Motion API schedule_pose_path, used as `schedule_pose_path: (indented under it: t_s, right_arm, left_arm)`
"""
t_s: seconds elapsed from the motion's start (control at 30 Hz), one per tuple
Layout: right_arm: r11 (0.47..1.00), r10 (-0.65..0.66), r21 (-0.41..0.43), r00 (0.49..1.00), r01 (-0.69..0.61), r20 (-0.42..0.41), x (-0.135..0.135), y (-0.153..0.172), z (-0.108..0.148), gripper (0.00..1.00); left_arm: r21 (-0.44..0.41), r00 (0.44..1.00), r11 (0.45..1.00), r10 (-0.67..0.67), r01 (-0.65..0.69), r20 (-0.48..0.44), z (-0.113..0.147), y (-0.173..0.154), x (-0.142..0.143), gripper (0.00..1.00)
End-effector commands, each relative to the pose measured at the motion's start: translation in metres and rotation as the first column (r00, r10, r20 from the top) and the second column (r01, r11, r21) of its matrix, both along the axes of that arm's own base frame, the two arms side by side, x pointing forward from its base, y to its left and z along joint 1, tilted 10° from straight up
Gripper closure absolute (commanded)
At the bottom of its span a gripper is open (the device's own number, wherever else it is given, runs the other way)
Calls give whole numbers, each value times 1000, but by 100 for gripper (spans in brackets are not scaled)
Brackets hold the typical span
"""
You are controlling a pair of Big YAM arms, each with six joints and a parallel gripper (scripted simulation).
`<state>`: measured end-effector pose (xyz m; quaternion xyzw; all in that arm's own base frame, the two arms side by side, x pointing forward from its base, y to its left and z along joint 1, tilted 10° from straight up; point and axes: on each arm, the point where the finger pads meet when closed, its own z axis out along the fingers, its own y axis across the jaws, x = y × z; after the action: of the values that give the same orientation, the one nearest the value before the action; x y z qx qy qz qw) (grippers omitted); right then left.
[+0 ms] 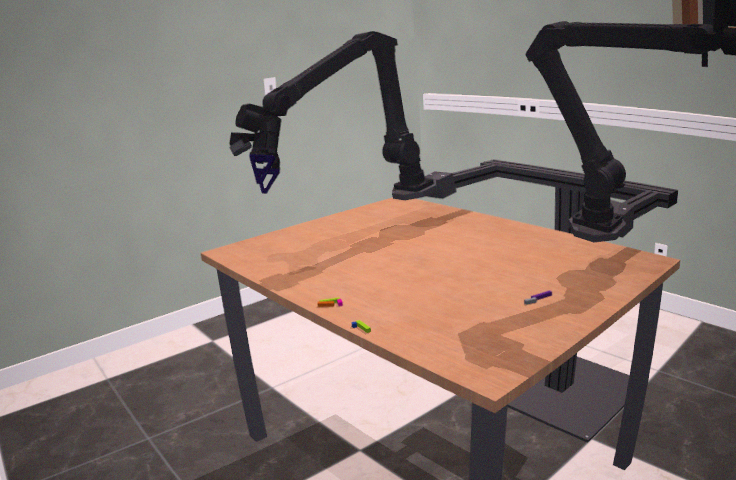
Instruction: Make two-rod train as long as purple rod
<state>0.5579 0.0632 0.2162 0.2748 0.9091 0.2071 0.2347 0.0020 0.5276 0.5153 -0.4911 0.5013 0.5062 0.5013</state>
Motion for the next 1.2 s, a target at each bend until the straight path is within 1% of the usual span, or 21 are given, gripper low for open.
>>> schedule_pose_path:
  t_s: [0.0, 0.03, 0.1, 0.17, 0.2, 0.27, 0.3, 0.37, 0.4, 0.47, 0.6, 0.67, 0.7, 0.8, 0.83, 0.87, 0.97, 1.03, 1.07, 1.1, 1.17]
  right_arm:
    - [995, -80, 55, 997, 81, -23, 17, 10, 16, 0]
    - [995, -80, 55, 997, 81, -23, 17, 10, 16, 0]
    - [982, -160, 80, 981, 170, -113, 29, 38, -3, 0]
    - [979, -176, 83, 976, 187, -129, 31, 44, -7, 0]
    - [968, -218, 87, 961, 235, -173, 36, 59, -18, 0]
    - [967, -222, 87, 959, 240, -178, 36, 61, -19, 0]
    - [953, -267, 86, 938, 291, -222, 40, 78, -31, 0]
    - [952, -268, 86, 937, 292, -223, 41, 78, -31, 0]
    - [936, -312, 80, 913, 342, -263, 44, 95, -43, 0]
    - [920, -349, 71, 890, 384, -294, 46, 110, -53, 0]
    - [918, -354, 69, 886, 390, -298, 46, 112, -55, 0]
    - [878, -434, 41, 829, 477, -354, 49, 144, -78, 0]
    - [878, -434, 41, 829, 477, -354, 49, 144, -78, 0]
    - [834, -505, 7, 769, 551, -392, 48, 173, -100, 0]
    - [834, -505, 7, 769, 551, -392, 48, 173, -100, 0]
    - [812, -537, -10, 740, 583, -404, 47, 187, -110, 0]
    - [790, -566, -27, 713, 612, -414, 45, 200, -120, 0]
    - [748, -618, -58, 662, 661, -424, 42, 222, -138, 0]
    - [748, -618, -58, 662, 661, -424, 42, 222, -138, 0]
    - [728, -640, -71, 639, 681, -426, 39, 232, -146, 0]
    - [728, -640, -71, 639, 681, -426, 39, 232, -146, 0]
  left_arm:
    - [44, 1000, 999, 15, -16, 15, 16, -6, -7, 0]
    - [44, 1000, 999, 15, -16, 15, 16, -6, -7, 0]
    - [44, 1000, 999, 15, -16, 15, 16, -6, -7, 0]
    - [44, 1000, 999, 15, -16, 15, 16, -6, -7, 0]
    - [44, 1000, 999, 15, -16, 15, 16, -6, -7, 0]
    - [44, 1000, 999, 15, -16, 15, 16, -6, -7, 0]
    - [44, 1000, 999, 15, -16, 15, 16, -6, -7, 0]
    - [44, 1000, 999, 15, -16, 15, 16, -6, -7, 0]
    - [44, 1000, 999, 15, -16, 15, 16, -6, -7, 0]
    - [44, 1000, 999, 15, -16, 15, 16, -6, -7, 0]
    - [44, 1000, 999, 15, -16, 15, 16, -6, -7, 0]
    - [44, 1000, 999, 15, -16, 15, 16, -6, -7, 0]
    - [44, 1000, 999, 15, -16, 15, 16, -6, -7, 0]
    - [44, 1000, 999, 15, -16, 15, 16, -6, -7, 0]
    - [44, 1000, 999, 15, -16, 15, 16, -6, -7, 0]
    - [44, 1000, 999, 15, -16, 15, 16, -6, -7, 0]
    - [44, 1000, 999, 15, -16, 15, 16, -6, -7, 0]
    - [44, 1000, 999, 15, -16, 15, 16, -6, -7, 0]
    - [44, 1000, 999, 15, -16, 15, 16, -6, -7, 0]
    - [44, 1000, 999, 15, -16, 15, 16, -6, -7, 0]
    - [44, 1000, 999, 15, -16, 15, 16, -6, -7, 0]
